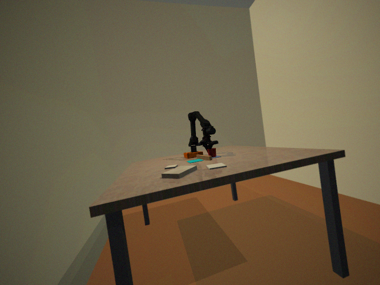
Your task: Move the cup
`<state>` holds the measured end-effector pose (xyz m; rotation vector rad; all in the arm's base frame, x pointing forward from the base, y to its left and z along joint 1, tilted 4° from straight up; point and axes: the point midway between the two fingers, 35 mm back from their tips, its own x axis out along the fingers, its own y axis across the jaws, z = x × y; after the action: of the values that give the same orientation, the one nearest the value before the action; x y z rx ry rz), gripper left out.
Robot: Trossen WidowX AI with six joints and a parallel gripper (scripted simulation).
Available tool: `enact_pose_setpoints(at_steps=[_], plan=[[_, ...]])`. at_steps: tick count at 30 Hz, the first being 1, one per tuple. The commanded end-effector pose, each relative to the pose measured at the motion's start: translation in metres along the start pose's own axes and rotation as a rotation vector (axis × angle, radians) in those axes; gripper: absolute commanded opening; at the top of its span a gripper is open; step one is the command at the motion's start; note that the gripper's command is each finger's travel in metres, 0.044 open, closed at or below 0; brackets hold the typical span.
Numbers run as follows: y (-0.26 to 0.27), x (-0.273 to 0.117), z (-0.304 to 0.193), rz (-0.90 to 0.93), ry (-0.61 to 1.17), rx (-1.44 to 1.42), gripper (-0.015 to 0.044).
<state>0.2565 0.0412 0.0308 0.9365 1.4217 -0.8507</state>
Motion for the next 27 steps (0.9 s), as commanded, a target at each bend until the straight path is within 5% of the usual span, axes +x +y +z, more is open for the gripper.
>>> enact_pose_setpoints(at_steps=[1,27], plan=[[0.0,0.0,0.0,0.001,0.0,0.0,0.0036],[0.001,-0.054,0.001,0.0,0.002,0.004,0.0]])
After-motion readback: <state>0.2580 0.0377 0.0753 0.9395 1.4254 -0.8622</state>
